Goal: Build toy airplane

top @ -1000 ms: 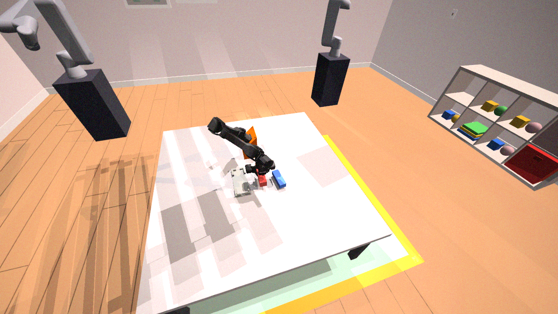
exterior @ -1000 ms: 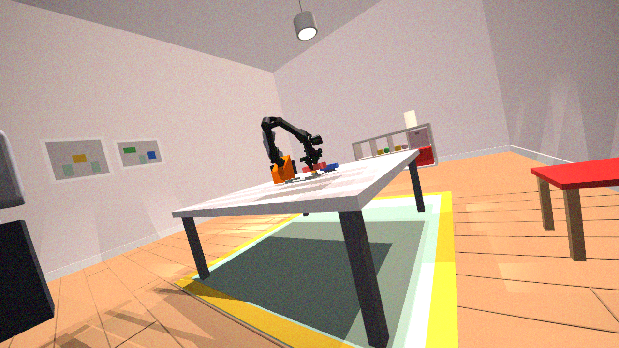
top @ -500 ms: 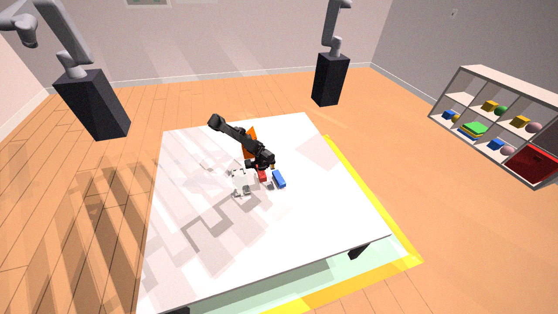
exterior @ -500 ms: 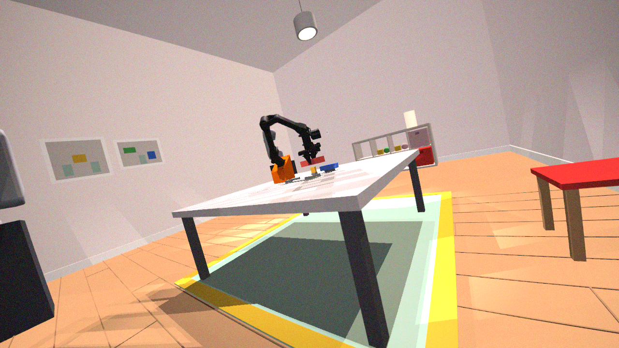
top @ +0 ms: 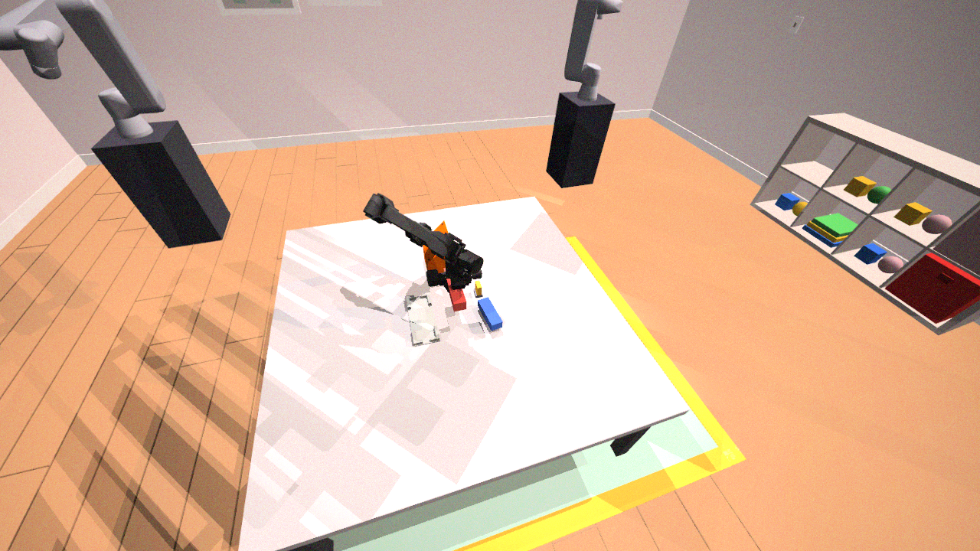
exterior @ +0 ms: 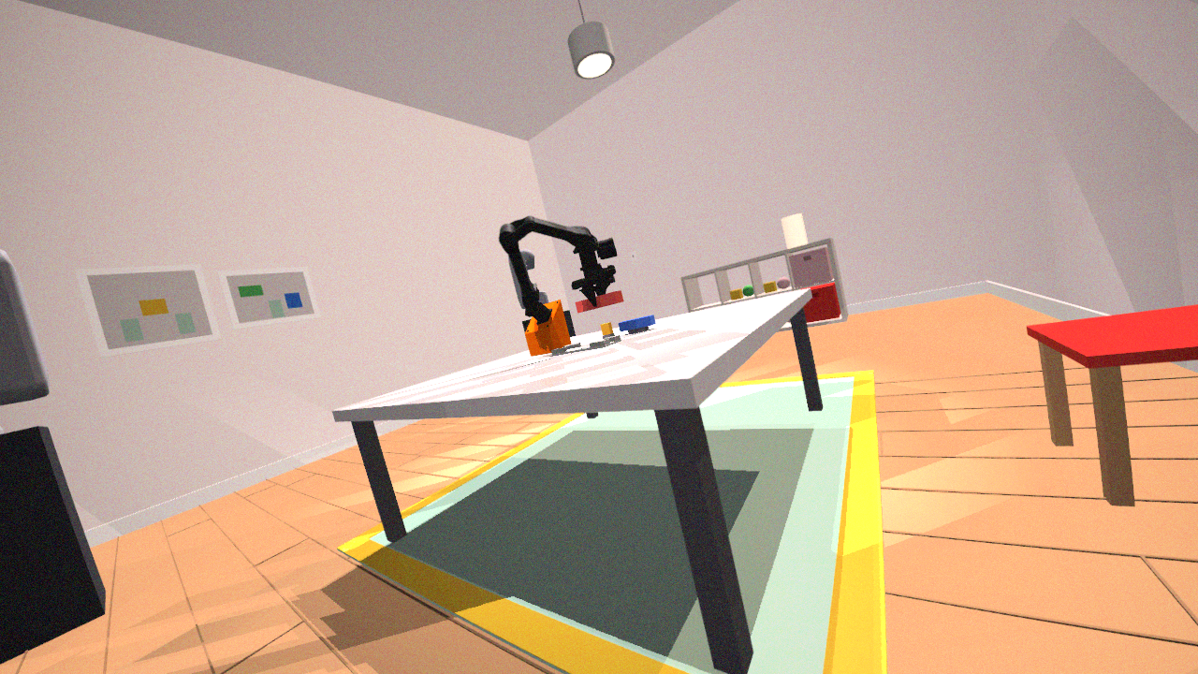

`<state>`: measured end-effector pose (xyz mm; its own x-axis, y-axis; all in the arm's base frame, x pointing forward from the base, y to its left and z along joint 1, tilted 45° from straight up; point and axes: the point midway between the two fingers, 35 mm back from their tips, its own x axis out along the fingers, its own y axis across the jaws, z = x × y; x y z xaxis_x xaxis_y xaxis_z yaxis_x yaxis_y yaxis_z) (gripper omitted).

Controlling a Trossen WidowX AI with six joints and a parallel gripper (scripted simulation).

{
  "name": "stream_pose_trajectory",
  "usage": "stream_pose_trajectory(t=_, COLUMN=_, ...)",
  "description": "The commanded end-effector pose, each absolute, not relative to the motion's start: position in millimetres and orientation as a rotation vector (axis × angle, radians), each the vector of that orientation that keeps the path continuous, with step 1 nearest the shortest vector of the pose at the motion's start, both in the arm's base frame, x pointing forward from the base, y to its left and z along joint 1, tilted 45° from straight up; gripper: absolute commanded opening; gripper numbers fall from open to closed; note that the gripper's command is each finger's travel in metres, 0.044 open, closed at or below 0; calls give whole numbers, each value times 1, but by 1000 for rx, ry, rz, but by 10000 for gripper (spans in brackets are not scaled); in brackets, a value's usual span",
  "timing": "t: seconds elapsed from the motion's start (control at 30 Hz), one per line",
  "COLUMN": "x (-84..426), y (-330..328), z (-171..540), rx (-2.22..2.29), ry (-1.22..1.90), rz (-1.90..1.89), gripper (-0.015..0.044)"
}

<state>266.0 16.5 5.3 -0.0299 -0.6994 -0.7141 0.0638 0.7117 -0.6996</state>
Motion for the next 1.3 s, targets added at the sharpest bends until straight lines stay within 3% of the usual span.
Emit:
stream_pose_trajectory(t=0.0, x=266, y=20, z=11, rx=-538, ry=1484, rz=-666, gripper=0)
stream_pose_trajectory(t=1.27, x=261, y=-92, z=45, rx=-516, ry=1474, rz=-668, gripper=0)
